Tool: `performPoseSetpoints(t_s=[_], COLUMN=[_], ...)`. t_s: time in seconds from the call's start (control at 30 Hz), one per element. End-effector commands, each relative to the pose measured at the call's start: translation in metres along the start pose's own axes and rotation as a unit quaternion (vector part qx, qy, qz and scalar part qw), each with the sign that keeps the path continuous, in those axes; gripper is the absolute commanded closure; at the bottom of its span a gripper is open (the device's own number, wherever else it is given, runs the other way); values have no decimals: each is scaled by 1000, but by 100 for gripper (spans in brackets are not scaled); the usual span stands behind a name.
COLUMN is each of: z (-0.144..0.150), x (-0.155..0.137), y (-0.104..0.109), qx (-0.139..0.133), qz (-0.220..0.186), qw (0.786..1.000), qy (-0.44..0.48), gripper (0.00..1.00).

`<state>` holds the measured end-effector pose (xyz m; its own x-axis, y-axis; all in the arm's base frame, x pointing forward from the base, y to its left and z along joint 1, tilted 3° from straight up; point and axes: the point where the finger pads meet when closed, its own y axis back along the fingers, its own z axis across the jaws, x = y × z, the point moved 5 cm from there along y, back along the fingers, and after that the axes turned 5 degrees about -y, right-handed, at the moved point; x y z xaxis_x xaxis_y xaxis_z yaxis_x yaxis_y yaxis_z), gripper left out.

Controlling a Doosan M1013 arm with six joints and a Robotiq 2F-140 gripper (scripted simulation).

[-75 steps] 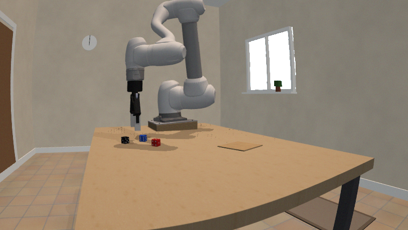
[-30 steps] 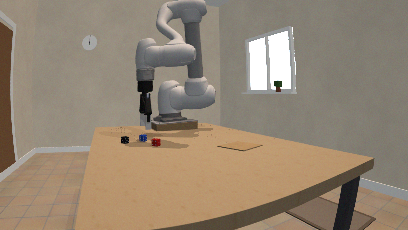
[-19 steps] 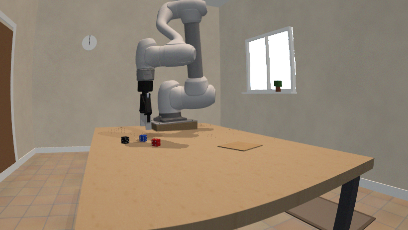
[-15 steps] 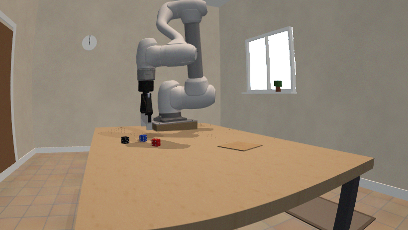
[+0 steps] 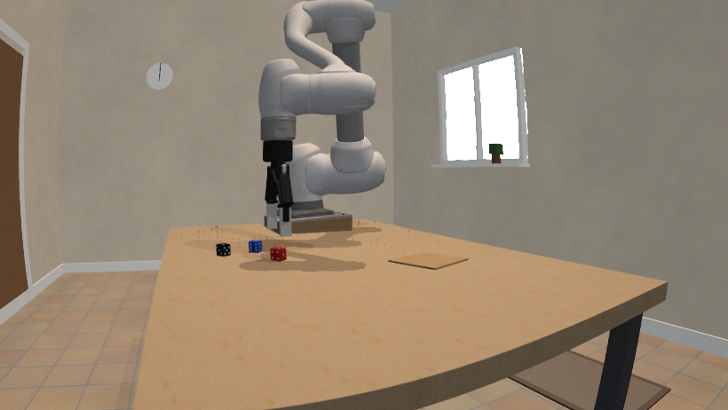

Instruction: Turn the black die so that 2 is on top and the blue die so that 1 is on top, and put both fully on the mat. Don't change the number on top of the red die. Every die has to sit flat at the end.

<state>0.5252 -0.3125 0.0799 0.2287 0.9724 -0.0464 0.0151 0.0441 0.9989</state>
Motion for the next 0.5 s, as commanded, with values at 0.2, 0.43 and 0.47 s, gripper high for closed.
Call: performPoseSetpoints(t_s=[0.2, 0.43, 0.47], z=[24, 24, 24], x=[8, 8, 8], y=[0, 0, 0], qx=[0, 0, 0], qz=[0, 0, 0], qw=[1000, 1000, 1000], qy=[0, 0, 0], gripper=[0, 0, 0])
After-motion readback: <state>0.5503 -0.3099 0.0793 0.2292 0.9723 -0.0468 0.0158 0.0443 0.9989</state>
